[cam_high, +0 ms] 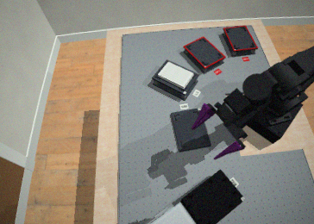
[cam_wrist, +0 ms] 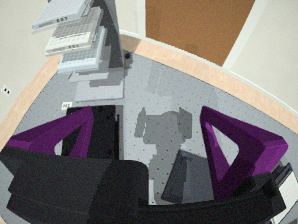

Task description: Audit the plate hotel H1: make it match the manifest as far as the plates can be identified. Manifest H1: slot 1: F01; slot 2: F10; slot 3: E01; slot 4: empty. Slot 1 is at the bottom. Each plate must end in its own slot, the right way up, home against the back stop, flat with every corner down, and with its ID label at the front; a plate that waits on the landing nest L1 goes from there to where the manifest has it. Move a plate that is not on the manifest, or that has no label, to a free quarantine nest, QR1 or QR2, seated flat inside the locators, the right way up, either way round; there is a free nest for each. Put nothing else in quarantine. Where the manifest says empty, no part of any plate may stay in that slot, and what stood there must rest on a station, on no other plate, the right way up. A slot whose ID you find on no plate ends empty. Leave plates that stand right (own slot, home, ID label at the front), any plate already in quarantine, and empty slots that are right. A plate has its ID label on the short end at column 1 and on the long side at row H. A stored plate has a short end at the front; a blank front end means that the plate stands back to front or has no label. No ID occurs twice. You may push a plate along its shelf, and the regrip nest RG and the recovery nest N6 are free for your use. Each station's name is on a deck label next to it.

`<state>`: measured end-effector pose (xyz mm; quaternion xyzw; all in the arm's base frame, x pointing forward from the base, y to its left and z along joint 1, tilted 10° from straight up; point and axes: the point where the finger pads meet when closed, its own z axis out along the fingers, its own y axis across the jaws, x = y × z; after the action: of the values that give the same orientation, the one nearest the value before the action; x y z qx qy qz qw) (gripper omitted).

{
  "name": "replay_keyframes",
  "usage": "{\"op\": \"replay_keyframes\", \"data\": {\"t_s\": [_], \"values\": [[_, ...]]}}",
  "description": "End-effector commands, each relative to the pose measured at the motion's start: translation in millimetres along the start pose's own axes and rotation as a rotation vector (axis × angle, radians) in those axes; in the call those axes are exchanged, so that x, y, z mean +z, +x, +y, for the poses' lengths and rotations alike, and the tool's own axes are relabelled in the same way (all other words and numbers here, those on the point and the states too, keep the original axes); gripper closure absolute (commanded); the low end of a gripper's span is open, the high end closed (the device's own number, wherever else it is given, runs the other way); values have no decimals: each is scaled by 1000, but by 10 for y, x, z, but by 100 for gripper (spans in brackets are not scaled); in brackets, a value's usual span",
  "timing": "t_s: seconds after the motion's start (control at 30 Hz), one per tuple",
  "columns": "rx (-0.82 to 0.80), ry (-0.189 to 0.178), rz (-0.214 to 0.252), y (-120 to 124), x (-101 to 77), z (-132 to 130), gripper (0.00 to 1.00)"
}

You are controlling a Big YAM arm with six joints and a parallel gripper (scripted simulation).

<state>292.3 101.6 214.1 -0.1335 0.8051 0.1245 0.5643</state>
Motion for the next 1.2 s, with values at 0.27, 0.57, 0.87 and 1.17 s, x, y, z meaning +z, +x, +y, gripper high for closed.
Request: {"op": "replay_keyframes", "data": {"t_s": [0.27,0.57,0.87,1.17], "values": [[93,151,-7,27,-119,-338,0],[152,253,-1,82,-172,-561,0],[227,384,11,157,-237,-849,0],[283,481,-37,-91,-348,-1072,0]]}}
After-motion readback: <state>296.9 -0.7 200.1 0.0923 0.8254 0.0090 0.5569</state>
